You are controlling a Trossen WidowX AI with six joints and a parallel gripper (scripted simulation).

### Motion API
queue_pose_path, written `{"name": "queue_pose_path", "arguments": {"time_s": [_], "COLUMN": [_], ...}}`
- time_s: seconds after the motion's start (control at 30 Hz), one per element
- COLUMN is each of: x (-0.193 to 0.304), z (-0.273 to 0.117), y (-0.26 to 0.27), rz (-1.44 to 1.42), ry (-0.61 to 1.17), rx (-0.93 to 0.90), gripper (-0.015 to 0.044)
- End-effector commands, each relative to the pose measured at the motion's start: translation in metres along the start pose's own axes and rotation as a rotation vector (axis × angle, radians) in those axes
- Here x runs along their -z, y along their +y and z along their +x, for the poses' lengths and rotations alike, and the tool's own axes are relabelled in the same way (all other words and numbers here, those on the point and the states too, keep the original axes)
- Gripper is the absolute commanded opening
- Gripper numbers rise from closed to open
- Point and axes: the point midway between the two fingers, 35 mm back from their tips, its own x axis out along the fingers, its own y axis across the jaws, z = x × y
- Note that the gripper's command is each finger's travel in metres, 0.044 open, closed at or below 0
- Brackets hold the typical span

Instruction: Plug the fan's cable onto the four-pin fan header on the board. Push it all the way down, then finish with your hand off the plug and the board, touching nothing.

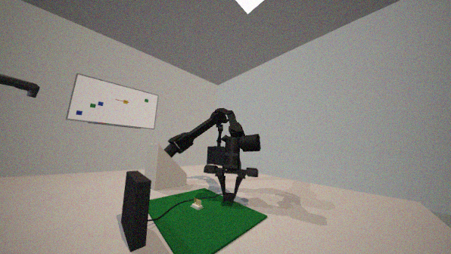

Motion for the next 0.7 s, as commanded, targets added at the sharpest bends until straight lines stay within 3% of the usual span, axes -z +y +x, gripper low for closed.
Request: {"name": "queue_pose_path", "arguments": {"time_s": [0.0,0.43,0.67], "x": [0.004,0.013,0.015], "z": [-0.015,-0.055,-0.057], "y": [-0.004,-0.001,-0.001], "rz": [-0.007,-0.003,0.083], "ry": [0.003,0.005,-0.002], "rx": [0.01,0.008,0.006], "gripper": [0.0,0.0,0.0]}}
